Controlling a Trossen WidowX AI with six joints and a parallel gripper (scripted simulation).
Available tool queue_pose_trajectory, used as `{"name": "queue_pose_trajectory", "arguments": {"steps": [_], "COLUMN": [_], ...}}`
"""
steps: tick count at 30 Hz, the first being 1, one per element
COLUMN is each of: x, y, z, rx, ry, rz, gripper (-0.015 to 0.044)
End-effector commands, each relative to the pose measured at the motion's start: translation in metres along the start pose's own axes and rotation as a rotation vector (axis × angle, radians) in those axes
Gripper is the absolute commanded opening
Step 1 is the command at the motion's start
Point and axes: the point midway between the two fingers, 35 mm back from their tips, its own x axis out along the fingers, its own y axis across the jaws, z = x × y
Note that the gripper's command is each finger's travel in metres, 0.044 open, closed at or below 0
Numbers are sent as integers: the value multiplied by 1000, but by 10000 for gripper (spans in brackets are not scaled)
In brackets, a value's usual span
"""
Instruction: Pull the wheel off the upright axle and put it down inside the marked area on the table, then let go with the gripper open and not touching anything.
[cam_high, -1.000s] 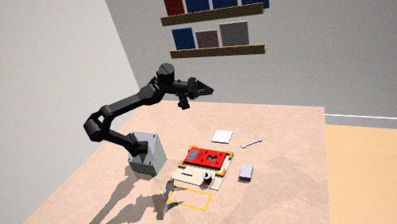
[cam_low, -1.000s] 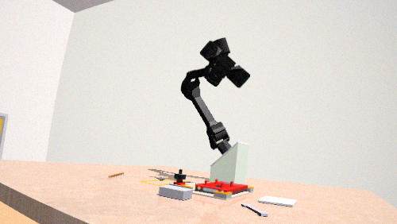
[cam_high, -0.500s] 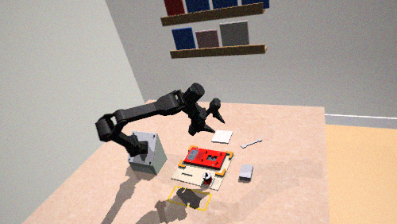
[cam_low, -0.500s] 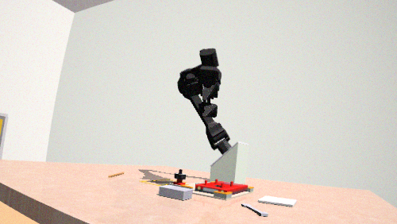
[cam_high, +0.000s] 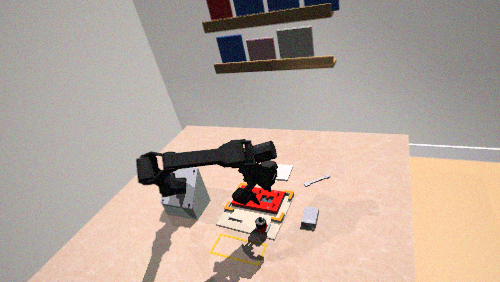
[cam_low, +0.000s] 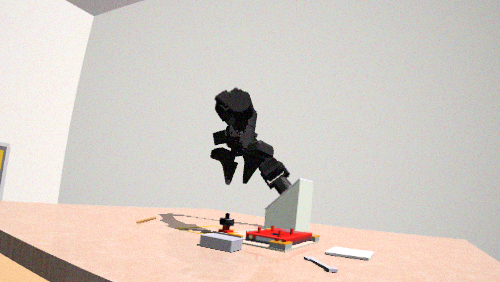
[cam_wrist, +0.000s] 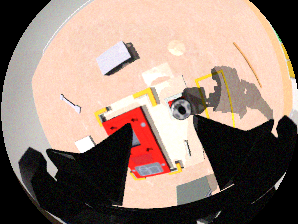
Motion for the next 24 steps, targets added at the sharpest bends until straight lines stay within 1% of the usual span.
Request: {"name": "queue_pose_trajectory", "arguments": {"steps": [1, 13, 16, 22, 24], "x": [25, 29, 43, 88, 97], "y": [-33, -32, -33, -38, -41], "z": [-11, -12, -14, -21, -23], "rx": [-312, -312, -312, -312, -312], "ry": [174, 174, 174, 174, 174], "rz": [-83, -83, -82, -85, -86], "gripper": [300, 300, 300, 300, 300]}}
